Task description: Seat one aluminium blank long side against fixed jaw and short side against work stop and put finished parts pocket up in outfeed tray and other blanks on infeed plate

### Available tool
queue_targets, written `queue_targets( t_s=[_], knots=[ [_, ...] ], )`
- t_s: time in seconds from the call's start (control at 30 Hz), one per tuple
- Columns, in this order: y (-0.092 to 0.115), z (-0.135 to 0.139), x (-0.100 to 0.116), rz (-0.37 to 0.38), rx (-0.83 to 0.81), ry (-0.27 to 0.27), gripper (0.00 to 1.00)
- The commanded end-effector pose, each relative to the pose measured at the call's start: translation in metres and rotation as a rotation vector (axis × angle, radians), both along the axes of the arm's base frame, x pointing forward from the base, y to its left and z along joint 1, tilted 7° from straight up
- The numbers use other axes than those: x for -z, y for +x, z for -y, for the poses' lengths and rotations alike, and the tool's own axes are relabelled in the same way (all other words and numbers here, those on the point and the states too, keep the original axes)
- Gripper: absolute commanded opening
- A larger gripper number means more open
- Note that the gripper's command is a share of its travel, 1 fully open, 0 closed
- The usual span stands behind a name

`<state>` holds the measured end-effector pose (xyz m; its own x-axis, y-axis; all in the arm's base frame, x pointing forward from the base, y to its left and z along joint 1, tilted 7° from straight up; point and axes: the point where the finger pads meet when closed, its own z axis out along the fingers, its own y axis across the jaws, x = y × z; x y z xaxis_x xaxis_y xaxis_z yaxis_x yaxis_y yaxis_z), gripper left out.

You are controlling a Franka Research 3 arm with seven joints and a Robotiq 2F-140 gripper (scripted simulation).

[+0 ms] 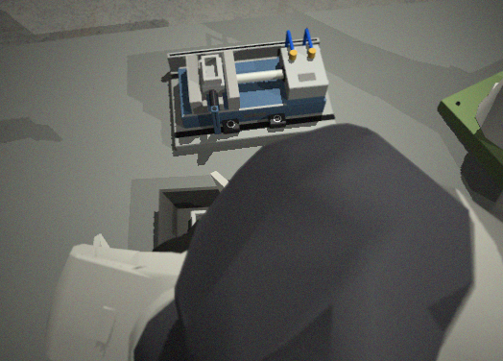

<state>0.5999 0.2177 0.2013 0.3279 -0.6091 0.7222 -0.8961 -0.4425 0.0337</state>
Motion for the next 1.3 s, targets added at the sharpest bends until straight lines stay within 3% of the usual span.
queue_targets(
  t_s=[0.0,0.17,0.2,0.7,0.73,0.93,0.97,1.03,1.07,1.27],
  knots=[
    [0.0,-0.002,0.003,0.013,0.013,0.022,1.0],
    [0.0,-0.002,0.003,0.013,0.013,0.022,1.0],
    [-0.027,-0.02,0.015,-0.01,0.041,0.119,1.0],
    [-0.027,-0.02,0.015,-0.01,0.041,0.119,1.0],
    [-0.053,-0.038,0.024,-0.03,0.071,0.208,1.0],
    [-0.053,-0.038,0.024,-0.03,0.071,0.208,1.0],
    [-0.079,-0.054,0.031,-0.047,0.103,0.288,1.0],
    [-0.079,-0.054,0.031,-0.047,0.103,0.288,1.0],
    [-0.101,-0.068,0.035,-0.061,0.133,0.355,1.0],
    [-0.148,-0.096,0.04,-0.084,0.208,0.488,1.0]
  ],
)
